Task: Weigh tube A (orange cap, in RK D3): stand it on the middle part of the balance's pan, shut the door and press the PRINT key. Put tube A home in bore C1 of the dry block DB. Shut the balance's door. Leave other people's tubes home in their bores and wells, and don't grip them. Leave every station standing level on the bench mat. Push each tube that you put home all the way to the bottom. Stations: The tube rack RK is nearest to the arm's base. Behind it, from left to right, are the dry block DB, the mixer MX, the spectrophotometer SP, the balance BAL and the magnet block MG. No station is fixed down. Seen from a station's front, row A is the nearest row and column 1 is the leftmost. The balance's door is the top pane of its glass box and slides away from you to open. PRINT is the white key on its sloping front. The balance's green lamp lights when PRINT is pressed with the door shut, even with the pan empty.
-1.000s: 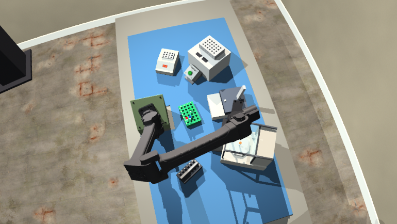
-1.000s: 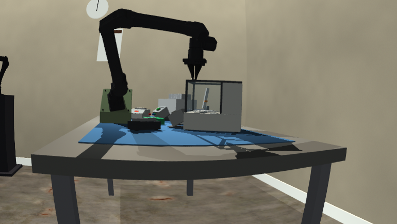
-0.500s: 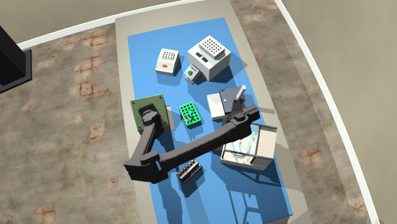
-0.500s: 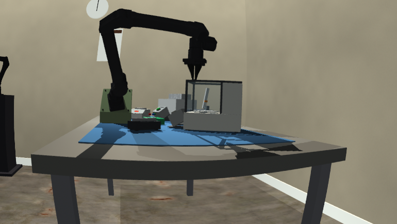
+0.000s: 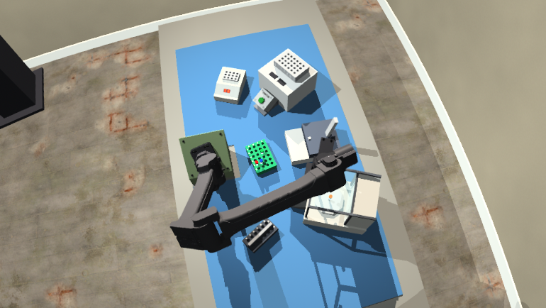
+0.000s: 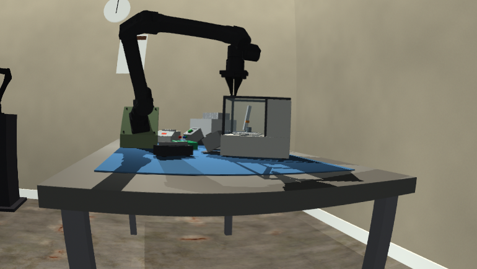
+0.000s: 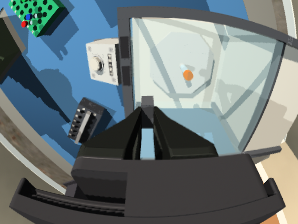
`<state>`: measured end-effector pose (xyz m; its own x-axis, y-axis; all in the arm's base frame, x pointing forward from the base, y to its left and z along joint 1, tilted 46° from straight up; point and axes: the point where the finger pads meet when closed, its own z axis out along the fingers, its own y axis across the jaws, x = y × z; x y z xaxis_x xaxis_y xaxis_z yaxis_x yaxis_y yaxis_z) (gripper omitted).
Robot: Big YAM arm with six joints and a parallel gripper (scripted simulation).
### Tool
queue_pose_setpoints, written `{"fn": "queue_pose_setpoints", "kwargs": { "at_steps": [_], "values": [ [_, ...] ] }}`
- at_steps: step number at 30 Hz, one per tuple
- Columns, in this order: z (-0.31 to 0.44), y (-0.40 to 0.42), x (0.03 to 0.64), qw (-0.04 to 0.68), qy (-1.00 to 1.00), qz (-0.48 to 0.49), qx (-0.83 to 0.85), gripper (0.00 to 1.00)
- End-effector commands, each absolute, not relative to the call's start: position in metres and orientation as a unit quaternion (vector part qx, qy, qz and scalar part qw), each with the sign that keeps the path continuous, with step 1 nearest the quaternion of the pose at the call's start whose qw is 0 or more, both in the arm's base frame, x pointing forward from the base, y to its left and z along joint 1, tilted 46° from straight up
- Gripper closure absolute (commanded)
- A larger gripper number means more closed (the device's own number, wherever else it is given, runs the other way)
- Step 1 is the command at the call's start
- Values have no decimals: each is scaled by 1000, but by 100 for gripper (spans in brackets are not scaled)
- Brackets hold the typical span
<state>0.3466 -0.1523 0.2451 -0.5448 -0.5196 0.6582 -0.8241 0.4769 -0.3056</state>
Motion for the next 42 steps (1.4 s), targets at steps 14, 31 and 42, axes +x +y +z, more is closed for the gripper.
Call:
{"fn": "queue_pose_setpoints", "kwargs": {
  "at_steps": [14, 31, 42],
  "values": [
    [247, -146, 338, 244, -825, 308, 407, 94],
    [247, -146, 338, 244, -825, 308, 407, 94],
    [253, -153, 353, 239, -826, 312, 404, 70]
  ]
}}
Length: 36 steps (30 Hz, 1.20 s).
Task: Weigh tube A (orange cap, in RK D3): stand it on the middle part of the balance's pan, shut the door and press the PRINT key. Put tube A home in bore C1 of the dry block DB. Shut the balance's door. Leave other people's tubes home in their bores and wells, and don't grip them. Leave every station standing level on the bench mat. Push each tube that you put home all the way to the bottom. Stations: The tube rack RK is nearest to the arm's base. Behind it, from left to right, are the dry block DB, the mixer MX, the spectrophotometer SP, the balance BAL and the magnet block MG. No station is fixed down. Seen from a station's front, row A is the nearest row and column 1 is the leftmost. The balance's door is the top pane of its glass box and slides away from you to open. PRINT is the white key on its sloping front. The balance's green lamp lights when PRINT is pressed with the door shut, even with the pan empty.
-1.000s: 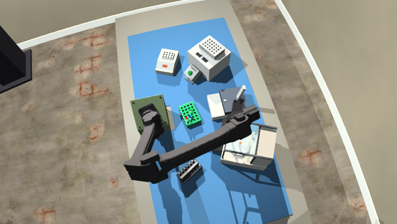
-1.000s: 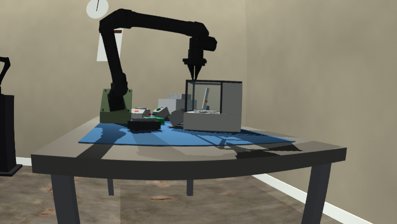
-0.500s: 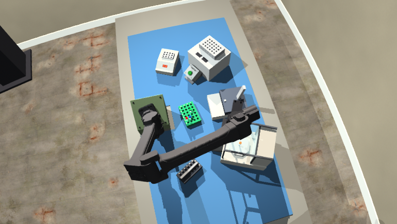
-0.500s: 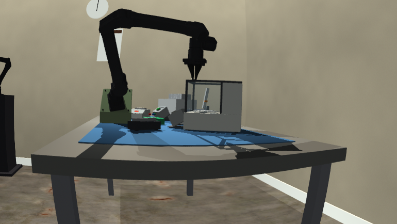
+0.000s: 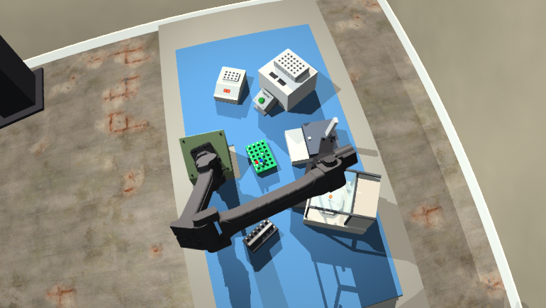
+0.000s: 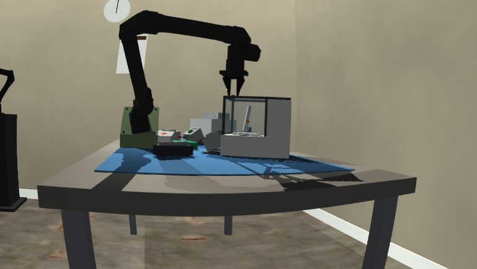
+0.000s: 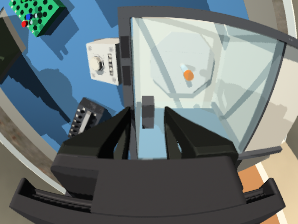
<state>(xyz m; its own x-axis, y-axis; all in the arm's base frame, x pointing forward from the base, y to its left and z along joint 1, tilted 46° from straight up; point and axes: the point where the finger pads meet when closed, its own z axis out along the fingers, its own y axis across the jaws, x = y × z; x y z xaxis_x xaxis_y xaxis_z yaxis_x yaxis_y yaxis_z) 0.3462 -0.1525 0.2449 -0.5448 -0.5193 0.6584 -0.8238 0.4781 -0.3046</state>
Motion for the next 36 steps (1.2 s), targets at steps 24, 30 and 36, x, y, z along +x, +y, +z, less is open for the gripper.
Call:
{"fn": "queue_pose_setpoints", "kwargs": {
  "at_steps": [24, 30, 36],
  "values": [
    [272, -131, 363, 235, -826, 313, 406, 70],
    [277, -125, 365, 235, -825, 313, 407, 70],
    [280, -134, 361, 240, -832, 310, 393, 70]
  ]
}}
